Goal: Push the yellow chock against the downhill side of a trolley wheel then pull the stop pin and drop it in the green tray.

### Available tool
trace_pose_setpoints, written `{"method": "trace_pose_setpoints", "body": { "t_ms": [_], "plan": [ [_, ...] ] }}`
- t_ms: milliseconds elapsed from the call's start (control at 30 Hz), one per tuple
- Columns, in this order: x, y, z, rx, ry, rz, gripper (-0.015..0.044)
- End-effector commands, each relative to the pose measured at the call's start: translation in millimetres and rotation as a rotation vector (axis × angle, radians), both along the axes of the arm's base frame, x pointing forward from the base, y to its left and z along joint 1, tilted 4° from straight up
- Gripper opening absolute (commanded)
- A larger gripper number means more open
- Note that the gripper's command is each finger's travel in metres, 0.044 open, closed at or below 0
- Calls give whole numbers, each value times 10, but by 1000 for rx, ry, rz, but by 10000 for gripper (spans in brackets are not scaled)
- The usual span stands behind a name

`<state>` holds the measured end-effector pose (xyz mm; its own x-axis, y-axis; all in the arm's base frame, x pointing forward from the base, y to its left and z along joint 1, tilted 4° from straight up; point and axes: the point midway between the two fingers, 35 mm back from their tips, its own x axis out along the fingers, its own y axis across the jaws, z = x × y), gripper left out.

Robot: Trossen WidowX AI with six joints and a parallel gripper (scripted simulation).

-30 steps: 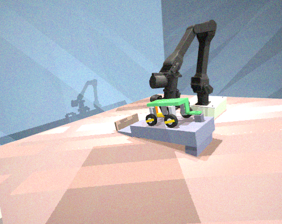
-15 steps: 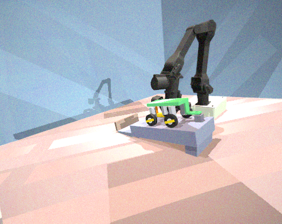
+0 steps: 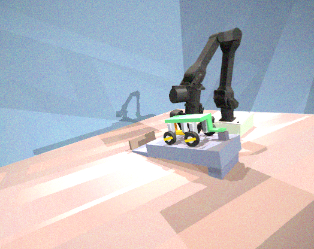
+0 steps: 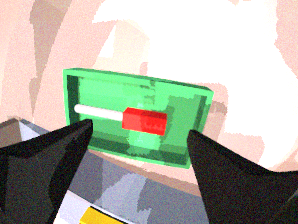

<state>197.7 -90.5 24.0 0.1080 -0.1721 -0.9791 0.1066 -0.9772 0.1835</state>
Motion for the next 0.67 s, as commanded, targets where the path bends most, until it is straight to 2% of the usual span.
{"method": "trace_pose_setpoints", "body": {
  "t_ms": [0,33,167,633],
  "plan": [
    [0,-3,155,-6,-12,-5,340],
    [-8,-1,180,-6,-12,-5,340],
    [-15,1,288,-7,-12,-5,440],
    [-45,4,683,-7,-12,-5,440]
  ]
}}
